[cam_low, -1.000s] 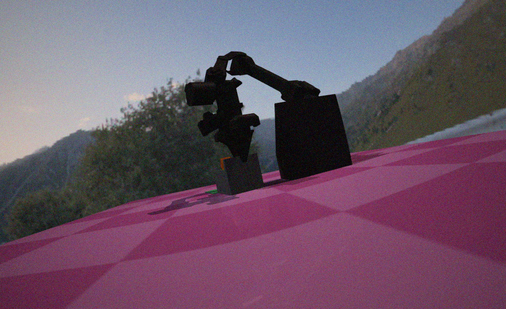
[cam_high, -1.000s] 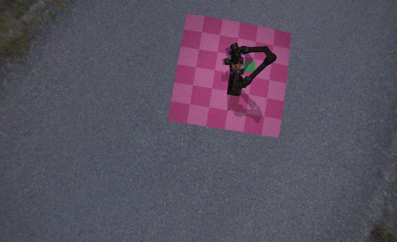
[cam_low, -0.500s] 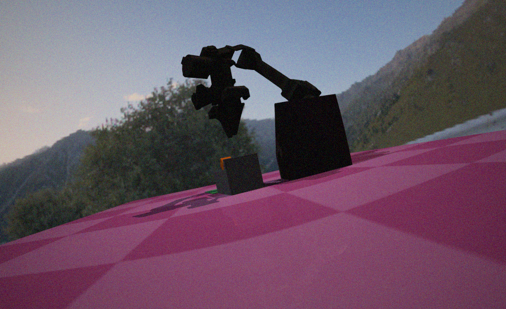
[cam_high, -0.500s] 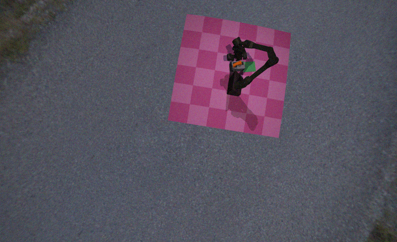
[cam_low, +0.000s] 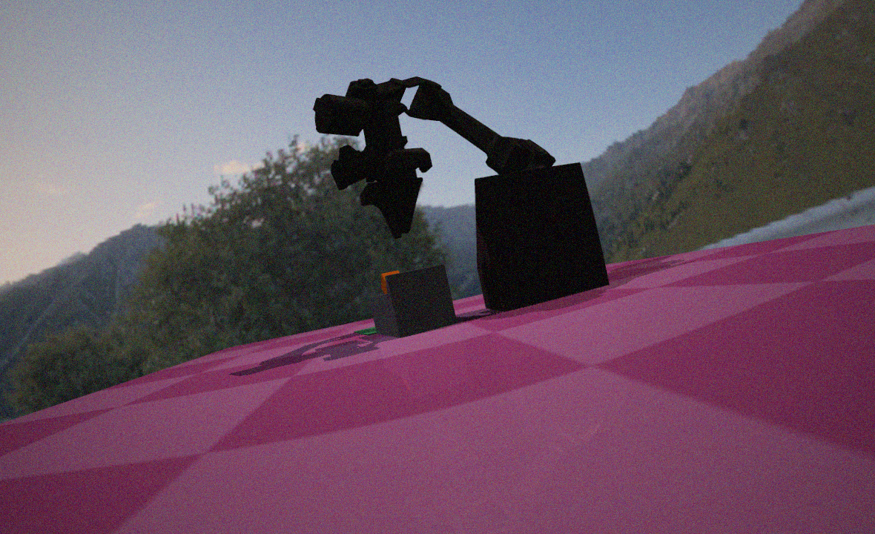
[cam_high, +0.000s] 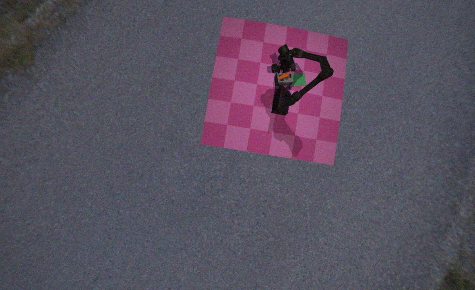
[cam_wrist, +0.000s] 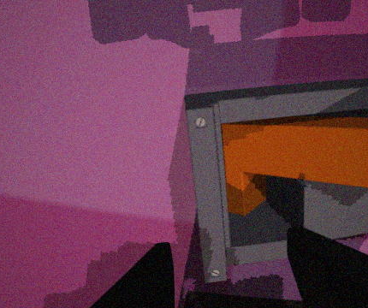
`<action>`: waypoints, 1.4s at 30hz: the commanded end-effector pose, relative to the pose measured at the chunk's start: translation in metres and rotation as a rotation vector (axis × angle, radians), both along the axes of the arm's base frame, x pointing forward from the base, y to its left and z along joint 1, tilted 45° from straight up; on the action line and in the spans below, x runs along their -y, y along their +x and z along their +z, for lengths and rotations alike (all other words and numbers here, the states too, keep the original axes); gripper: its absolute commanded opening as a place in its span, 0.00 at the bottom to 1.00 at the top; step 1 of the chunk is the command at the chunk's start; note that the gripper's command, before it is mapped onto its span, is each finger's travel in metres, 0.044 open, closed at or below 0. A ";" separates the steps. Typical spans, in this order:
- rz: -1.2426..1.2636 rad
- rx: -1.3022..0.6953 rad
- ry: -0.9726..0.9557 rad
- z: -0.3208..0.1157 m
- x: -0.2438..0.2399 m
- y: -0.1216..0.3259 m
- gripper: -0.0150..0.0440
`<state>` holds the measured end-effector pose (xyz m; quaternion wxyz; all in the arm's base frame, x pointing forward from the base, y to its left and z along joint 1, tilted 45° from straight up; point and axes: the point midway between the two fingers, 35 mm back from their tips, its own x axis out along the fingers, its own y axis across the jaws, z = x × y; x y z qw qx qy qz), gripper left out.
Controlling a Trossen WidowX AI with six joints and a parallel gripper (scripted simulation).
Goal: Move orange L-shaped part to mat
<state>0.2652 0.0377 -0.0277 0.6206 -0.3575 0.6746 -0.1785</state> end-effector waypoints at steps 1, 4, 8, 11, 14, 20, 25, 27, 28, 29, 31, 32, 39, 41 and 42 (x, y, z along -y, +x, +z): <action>0.003 -0.001 0.000 0.000 0.000 0.000 0.56; -0.011 0.011 0.000 0.000 0.001 0.000 0.60; -0.183 0.179 0.007 0.008 0.007 0.006 0.73; -0.422 0.411 0.015 0.019 0.017 0.012 0.73; -0.670 0.654 0.020 0.030 0.027 0.018 0.73; -1.091 1.069 0.024 0.051 0.047 0.027 0.73; -1.122 1.101 0.025 0.052 0.048 0.027 0.73; -1.122 1.101 0.025 0.052 0.048 0.027 0.73; -1.122 1.101 0.025 0.052 0.048 0.027 0.73; -1.122 1.101 0.025 0.052 0.048 0.027 0.73; -1.122 1.101 0.025 0.052 0.048 0.027 0.73; -1.122 1.101 0.025 0.051 0.049 0.027 0.73; -1.122 1.102 0.024 0.030 0.070 0.027 0.73; -1.122 1.102 0.024 0.030 0.070 0.027 0.73; -1.122 1.102 0.024 0.030 0.071 0.027 0.73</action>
